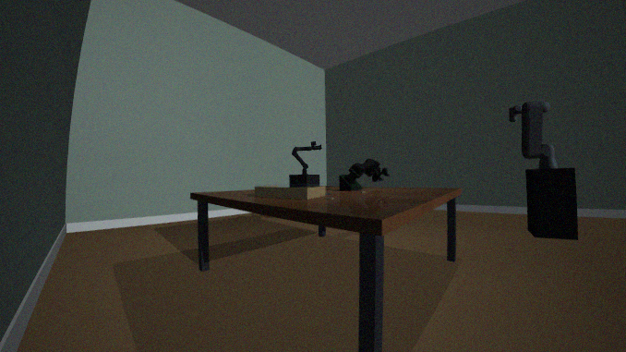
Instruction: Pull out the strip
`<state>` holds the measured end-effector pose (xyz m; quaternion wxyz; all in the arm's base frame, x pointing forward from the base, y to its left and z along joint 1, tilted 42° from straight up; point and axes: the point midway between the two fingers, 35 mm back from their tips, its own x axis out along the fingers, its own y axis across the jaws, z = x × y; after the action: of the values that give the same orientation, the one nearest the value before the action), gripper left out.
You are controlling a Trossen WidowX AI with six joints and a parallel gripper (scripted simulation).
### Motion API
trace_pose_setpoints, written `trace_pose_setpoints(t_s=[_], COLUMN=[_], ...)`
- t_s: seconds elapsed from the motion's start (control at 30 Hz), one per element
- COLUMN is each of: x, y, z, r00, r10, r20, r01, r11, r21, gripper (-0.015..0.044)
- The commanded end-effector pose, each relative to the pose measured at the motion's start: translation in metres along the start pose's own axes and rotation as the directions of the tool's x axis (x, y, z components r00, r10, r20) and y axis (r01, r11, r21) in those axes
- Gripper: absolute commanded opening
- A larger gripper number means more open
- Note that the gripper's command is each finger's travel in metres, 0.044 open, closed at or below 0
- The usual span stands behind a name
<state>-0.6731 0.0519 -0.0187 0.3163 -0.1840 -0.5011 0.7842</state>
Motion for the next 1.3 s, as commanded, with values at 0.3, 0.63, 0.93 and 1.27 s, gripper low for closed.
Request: trace_pose_setpoints(t_s=[0.3,0.63,0.93,1.27], x=[-0.088,-0.243,-0.403,-0.583], y=[0.020,0.033,0.026,-0.003], z=[0.106,0.208,0.253,0.246], r00=[0.947,0.727,0.417,0.008], r10=[0.176,0.397,0.554,0.660], r20=[0.267,0.560,0.721,0.751], r01=[-0.193,-0.472,-0.683,-0.804], r11=[0.980,0.882,0.714,0.451], r21=[0.038,-0.012,-0.155,-0.388], gripper=[0.0400,0.0400,0.0400,0.0400])
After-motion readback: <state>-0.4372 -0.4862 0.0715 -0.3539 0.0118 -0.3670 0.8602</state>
